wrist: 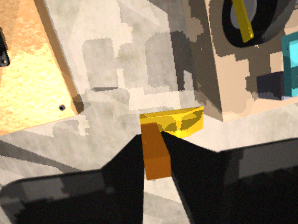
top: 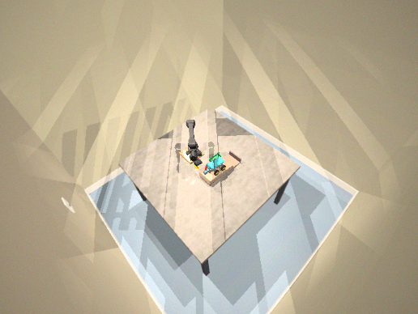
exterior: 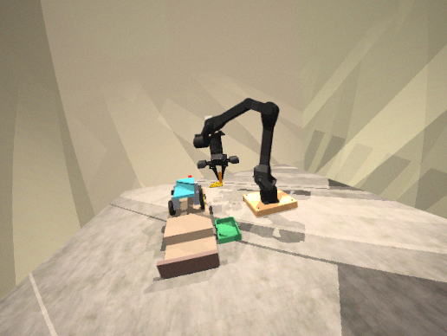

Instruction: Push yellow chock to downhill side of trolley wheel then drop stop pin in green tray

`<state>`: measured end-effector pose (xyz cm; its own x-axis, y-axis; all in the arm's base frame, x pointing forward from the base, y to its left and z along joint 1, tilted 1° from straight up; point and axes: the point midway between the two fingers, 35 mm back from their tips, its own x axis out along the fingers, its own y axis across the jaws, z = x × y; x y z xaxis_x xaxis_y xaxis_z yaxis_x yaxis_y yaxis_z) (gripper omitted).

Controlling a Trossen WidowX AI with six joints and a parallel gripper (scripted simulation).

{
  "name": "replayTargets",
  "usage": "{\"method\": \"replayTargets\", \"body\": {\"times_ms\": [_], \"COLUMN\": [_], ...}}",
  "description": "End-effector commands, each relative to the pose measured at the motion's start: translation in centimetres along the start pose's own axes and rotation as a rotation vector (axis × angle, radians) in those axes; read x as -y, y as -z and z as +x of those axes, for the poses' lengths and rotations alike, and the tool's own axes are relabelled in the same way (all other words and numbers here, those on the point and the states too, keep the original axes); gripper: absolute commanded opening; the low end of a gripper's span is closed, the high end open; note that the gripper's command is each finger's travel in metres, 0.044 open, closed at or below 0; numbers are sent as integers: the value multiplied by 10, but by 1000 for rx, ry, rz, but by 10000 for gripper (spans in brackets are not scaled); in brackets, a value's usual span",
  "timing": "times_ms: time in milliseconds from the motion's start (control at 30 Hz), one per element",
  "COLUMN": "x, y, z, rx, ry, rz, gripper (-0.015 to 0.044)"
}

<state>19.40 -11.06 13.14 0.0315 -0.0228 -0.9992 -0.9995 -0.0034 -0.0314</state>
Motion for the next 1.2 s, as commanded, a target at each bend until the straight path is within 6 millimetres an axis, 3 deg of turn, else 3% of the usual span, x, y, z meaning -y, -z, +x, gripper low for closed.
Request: {"method": "replayTargets", "body": {"times_ms": [0, 400, 633, 1167], "x": [0, 1, 1, 1], "y": [0, -1, -1, -1], "z": [-13, -55, -58, -58], "rx": [1, 1, 1, 1], "ry": [5, 5, 5, 3], "rz": [-6, -6, -1, 511], "gripper": [0, 0, 0, 0]}}
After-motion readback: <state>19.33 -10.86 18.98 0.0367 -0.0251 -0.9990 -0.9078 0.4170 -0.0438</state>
